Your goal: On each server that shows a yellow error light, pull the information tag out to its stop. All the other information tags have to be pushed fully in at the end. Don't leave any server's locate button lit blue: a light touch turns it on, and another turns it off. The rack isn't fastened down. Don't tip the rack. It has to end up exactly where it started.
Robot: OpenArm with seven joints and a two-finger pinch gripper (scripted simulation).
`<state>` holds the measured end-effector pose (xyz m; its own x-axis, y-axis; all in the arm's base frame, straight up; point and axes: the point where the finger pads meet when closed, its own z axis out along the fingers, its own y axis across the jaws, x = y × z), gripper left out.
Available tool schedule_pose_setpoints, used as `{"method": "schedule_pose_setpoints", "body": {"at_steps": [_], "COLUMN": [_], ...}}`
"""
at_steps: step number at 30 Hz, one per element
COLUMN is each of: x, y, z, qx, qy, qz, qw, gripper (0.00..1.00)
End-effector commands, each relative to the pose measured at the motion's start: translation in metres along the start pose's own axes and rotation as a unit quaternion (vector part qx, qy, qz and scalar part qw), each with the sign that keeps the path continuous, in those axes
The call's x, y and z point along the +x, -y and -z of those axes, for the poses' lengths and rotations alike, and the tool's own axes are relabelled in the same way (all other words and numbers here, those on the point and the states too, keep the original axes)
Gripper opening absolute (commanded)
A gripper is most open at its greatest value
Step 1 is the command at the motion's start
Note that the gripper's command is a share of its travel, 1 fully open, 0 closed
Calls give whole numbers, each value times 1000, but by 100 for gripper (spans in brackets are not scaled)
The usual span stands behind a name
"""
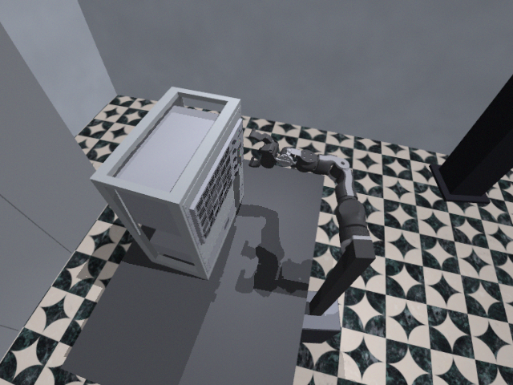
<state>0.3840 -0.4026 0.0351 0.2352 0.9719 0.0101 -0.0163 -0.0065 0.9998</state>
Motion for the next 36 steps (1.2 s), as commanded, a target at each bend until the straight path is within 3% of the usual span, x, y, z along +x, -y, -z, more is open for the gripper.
{"method": "schedule_pose_setpoints", "body": {"at_steps": [1, 26, 28, 33, 36], "x": [0, 0, 0, 0, -1], "y": [1, 0, -6, -42, -45], "z": [0, 0, 0, 0, 0], "qx": [2, 2, 2, 2, 2], "qy": [-1, -1, -1, -1, 1], "qz": [1, 1, 1, 1, 1], "qw": [1000, 1000, 1000, 1000, 1000], "gripper": [100, 100, 100, 100, 100]}}
